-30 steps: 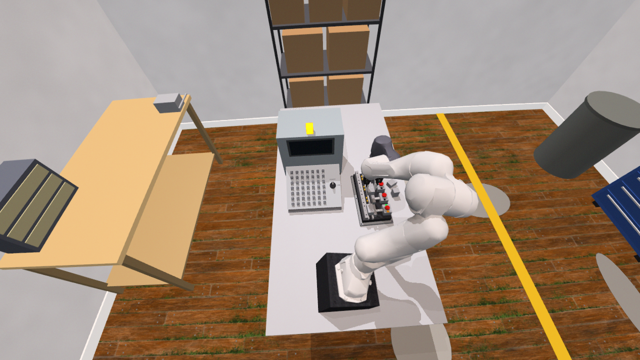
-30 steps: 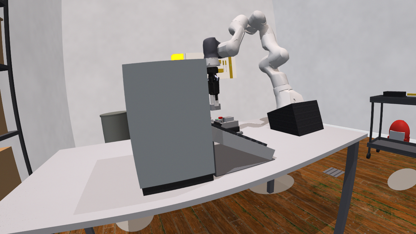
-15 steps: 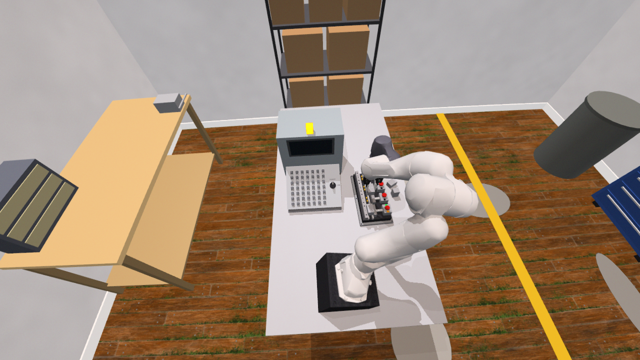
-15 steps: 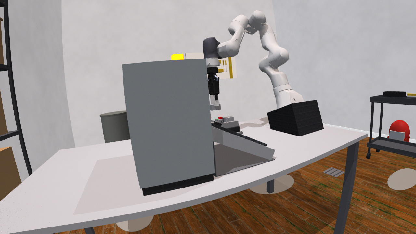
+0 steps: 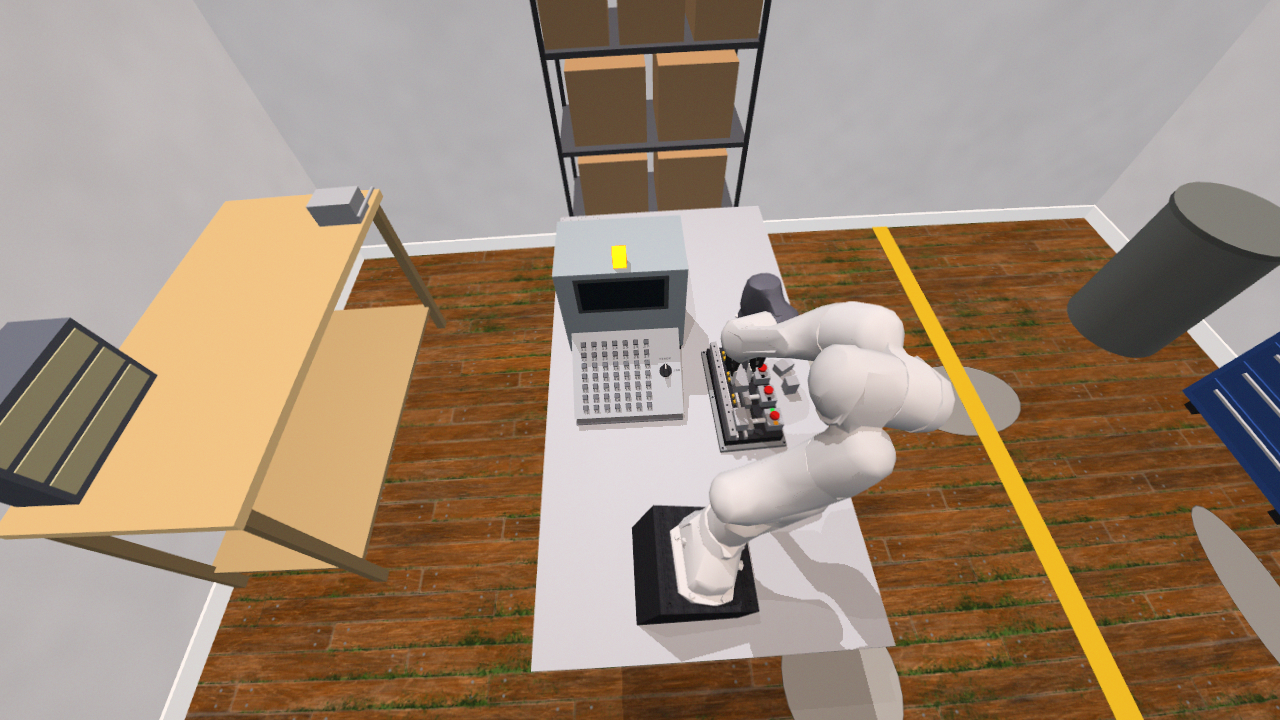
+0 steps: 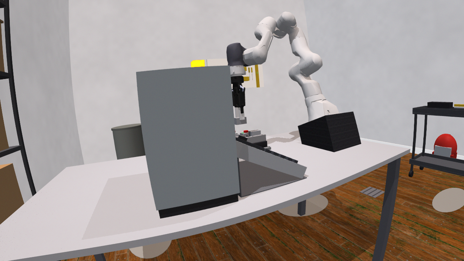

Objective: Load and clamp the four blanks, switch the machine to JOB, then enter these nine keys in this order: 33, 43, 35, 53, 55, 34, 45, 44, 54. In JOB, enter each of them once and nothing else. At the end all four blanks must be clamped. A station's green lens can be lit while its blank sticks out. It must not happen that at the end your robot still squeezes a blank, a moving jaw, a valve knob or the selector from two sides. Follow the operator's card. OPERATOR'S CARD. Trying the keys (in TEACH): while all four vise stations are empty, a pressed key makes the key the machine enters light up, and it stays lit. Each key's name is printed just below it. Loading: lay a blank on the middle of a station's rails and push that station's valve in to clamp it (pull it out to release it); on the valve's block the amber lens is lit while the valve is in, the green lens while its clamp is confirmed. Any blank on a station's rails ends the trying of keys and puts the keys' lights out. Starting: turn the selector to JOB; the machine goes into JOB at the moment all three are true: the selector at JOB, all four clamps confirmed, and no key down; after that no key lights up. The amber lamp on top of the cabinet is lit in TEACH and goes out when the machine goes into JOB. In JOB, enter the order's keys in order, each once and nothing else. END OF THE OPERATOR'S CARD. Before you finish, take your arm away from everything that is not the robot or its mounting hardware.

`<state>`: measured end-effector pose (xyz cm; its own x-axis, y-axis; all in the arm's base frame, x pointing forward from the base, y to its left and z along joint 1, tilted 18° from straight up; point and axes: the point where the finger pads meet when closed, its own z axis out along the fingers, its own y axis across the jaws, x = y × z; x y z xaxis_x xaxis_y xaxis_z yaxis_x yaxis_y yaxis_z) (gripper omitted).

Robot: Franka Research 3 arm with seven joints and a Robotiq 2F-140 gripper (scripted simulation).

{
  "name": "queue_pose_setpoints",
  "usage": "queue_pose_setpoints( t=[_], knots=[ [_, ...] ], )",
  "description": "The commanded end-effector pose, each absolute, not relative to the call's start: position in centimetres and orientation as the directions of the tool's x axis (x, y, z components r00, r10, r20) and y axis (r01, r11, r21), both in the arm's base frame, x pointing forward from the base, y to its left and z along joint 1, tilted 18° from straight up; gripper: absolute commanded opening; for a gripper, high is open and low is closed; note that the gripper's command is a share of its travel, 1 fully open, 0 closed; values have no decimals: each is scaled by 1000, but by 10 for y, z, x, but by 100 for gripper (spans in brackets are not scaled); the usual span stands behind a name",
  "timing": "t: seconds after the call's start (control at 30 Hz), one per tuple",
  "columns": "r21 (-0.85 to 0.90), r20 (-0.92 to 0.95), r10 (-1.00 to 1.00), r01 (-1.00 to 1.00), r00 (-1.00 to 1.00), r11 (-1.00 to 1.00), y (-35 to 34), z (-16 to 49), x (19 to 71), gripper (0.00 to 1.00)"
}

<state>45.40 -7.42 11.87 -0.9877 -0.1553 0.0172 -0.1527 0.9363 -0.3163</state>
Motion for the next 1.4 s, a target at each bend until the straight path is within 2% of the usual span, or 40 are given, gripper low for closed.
queue_pose_setpoints(
  t=[0.0, 1.37],
  knots=[
    [-317, 10, -158, -154, -987, 936, -76, 116, 456, 0],
    [-317, 10, -159, -154, -987, 936, -93, 62, 458, 0]
  ],
)
